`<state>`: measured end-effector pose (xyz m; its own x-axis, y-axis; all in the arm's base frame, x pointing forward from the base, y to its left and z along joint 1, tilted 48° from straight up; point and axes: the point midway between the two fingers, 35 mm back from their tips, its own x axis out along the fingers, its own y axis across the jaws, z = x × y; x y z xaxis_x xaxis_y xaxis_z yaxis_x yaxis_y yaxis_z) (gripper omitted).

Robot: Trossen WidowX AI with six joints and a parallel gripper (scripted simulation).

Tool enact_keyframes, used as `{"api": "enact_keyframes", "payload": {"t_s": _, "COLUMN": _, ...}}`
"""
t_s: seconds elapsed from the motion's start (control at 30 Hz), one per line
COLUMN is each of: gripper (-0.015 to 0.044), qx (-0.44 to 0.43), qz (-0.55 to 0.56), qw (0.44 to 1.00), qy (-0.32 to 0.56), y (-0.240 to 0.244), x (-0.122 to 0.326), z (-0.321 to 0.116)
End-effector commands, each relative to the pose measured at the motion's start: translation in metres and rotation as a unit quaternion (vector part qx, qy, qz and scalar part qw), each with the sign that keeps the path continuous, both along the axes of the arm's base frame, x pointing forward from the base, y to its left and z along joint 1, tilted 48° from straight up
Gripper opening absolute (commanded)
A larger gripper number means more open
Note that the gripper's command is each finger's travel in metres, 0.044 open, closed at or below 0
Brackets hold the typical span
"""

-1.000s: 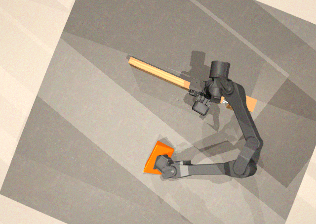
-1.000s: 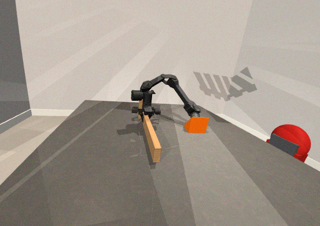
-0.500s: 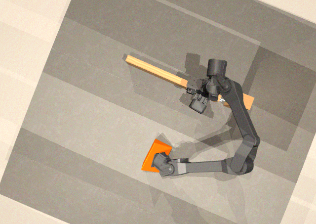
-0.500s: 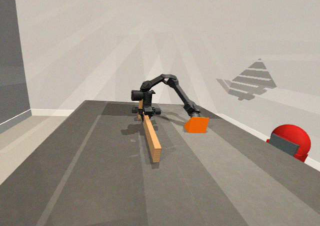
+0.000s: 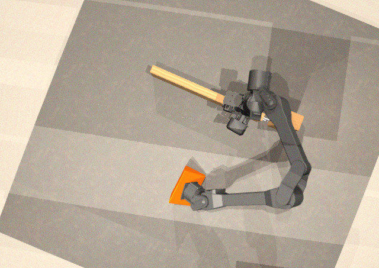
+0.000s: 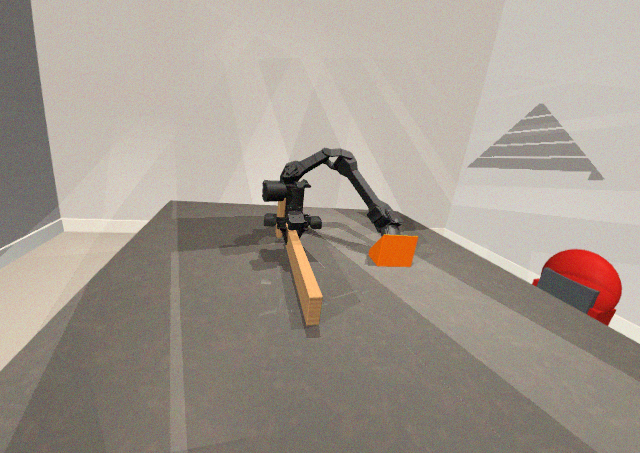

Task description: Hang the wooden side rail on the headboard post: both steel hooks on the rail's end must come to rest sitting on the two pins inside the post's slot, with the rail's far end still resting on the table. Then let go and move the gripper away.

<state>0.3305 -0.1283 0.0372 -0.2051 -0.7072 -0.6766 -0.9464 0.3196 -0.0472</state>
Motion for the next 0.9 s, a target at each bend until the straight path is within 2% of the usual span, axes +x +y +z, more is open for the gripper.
{"api": "enact_keyframes", "payload": {"t_s": 0.0, "gripper": 0.0, "qx": -0.002, "qz": 0.001, "qw": 1.0, "qy": -0.012, "y": 0.0039, "x": 0.0051, "z": 0.0037}}
{"api": "enact_keyframes", "payload": {"t_s": 0.87, "gripper": 0.0, "qx": -0.002, "qz": 0.001, "qw": 1.0, "qy": -0.012, "y": 0.007, "x": 0.0059, "z": 0.0066}}
